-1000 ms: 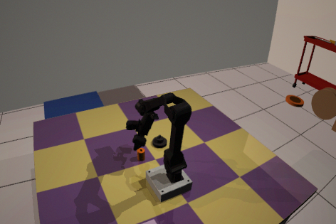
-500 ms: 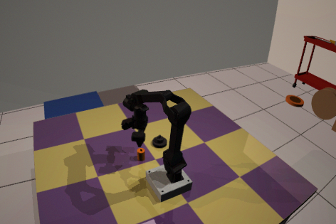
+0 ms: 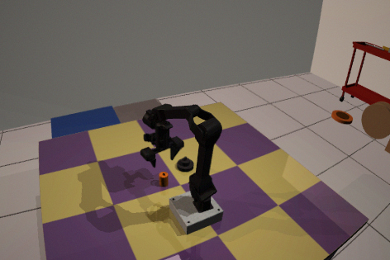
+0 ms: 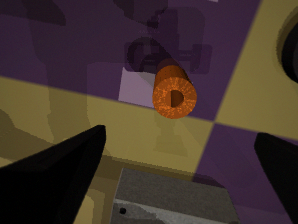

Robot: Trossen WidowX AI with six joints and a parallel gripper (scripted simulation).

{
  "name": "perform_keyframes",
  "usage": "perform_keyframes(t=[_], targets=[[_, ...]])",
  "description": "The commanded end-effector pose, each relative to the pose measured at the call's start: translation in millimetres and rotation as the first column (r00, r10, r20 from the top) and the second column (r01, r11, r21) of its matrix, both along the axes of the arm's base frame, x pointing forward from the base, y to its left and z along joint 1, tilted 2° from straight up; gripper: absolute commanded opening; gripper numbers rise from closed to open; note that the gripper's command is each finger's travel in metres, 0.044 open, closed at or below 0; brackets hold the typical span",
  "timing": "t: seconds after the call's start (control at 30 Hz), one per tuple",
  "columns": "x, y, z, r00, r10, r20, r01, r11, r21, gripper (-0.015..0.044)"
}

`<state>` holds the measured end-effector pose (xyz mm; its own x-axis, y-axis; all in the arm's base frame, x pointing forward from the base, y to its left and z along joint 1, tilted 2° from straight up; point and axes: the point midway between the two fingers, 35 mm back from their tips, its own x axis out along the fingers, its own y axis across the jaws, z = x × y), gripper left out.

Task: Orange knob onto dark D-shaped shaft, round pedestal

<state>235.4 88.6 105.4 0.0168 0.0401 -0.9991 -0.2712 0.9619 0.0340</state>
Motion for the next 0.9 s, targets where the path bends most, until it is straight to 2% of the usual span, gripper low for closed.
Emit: perform_keyframes(t=[0.0,0.2,0.33,0.87], targets=[[0,-1,-1,0.984,-0.179,-0.007,0.179,0.984,-0.004,0.044],[0,-1,-3,0.984,-0.179,-0.007,0.179,0.984,-0.004,0.044],[1,0,-33,0.984,-0.179,-0.007,0.179,0.984,-0.004,0.044],[2,2,-59,0.984,-0.179,-0.007,0.179,0.984,-0.004,0.044]])
